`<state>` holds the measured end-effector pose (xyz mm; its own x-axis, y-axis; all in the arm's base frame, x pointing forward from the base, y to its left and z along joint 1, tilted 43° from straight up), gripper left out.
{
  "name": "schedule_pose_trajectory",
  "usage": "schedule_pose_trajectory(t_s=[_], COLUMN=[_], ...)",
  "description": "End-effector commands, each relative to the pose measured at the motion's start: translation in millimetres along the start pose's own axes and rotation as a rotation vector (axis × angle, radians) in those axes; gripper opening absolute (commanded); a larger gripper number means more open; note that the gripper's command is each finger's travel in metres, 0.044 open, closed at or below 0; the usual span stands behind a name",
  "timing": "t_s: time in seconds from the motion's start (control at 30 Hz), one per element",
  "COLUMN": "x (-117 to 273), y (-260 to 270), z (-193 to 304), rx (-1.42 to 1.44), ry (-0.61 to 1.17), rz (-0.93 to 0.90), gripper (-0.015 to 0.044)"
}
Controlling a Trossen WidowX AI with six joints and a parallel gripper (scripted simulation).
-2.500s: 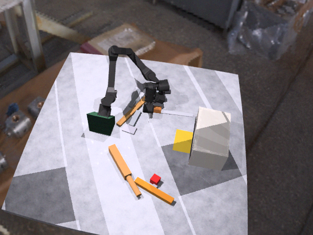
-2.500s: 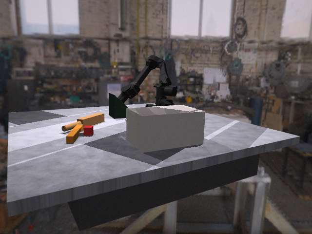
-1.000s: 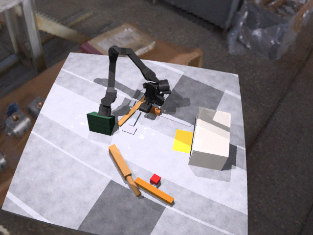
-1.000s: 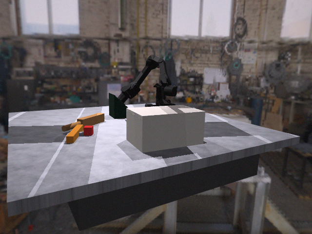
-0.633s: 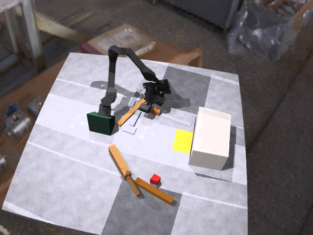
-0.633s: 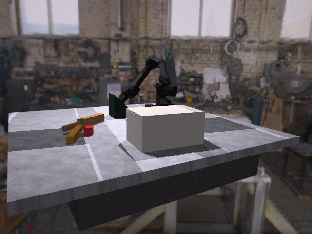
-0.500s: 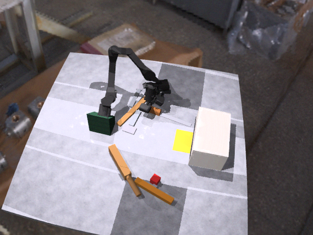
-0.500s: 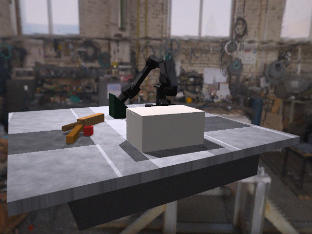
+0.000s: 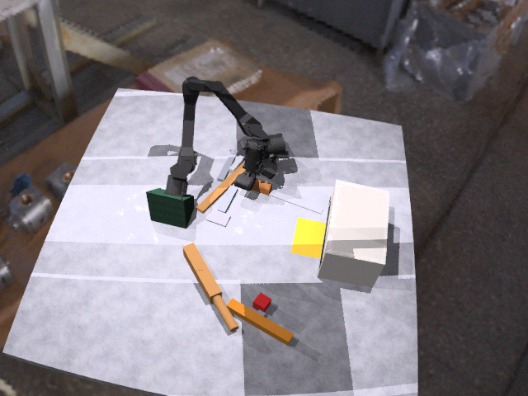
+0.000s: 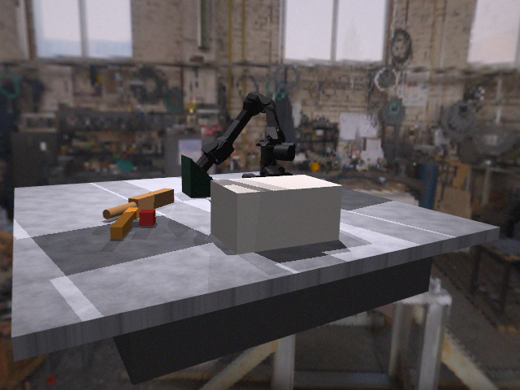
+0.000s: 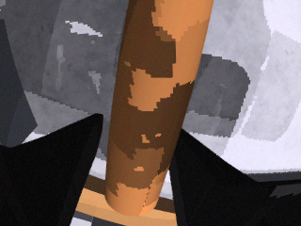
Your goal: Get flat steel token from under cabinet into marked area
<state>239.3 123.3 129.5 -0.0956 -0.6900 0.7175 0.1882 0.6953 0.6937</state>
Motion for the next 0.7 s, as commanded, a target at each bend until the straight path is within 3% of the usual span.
schedule_pose_trajectory(t_s=[0.0,0.17,0.3,0.67], x=[0.3,0.3,0.3,0.3], y=[0.1,0.1,0.1,-0.9], z=[-0.2,-0.2,-0.2,-8.4], rx=[0.001,0.001,0.001,-0.019], ry=[0.000,0.000,0.000,-0.001], rz=[0.000,0.000,0.000,0.002], gripper=[0.0138,0.0105,0.0000,0.0000])
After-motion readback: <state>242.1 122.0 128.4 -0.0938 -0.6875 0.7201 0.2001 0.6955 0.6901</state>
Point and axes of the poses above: the point midway between the two fingers, 35 mm back from their tips, its own x axis back along the fingers, its own y axis across the jaws, z = x × y, the point moved 5 cm from there along x, back along the fingers, and after that the axes turned 3 degrees about x, right-handed, at the moved point
